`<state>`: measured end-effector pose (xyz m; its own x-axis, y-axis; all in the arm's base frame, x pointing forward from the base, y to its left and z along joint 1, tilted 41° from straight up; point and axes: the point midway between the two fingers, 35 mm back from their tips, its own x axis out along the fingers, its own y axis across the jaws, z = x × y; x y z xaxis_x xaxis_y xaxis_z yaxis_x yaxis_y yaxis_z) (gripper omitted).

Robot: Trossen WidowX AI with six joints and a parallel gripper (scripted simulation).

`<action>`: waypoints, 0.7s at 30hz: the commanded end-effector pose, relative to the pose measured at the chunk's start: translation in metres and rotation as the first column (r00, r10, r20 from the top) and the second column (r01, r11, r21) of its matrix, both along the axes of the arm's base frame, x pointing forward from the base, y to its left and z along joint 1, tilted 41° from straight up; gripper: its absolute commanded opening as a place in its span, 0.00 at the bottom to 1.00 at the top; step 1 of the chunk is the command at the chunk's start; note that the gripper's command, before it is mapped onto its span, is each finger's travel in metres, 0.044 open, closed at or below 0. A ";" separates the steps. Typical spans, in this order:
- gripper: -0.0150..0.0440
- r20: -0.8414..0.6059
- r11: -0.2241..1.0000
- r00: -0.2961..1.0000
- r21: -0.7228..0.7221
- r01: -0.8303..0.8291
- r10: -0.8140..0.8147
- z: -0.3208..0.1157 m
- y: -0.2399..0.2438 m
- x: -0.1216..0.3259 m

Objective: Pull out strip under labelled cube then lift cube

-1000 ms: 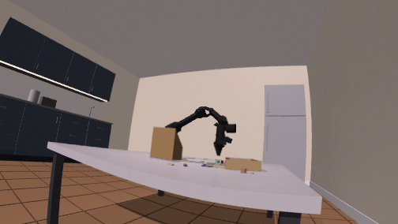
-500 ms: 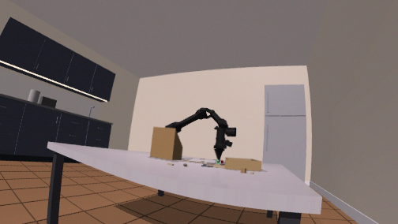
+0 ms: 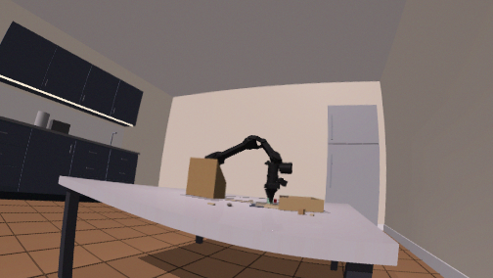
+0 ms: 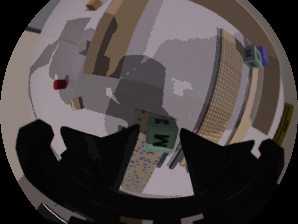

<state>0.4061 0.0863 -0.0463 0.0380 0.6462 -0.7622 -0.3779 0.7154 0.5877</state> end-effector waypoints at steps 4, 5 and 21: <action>0.54 -0.001 1.000 1.000 0.000 0.000 0.000 -0.001 0.000 0.000; 0.50 -0.001 1.000 1.000 0.000 0.000 0.000 -0.001 0.000 0.000; 0.25 0.041 1.000 0.999 -0.017 -0.017 0.018 0.009 -0.008 -0.011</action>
<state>0.4035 0.0853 -0.0420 0.0516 0.6409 -0.7659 -0.4075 0.7136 0.5698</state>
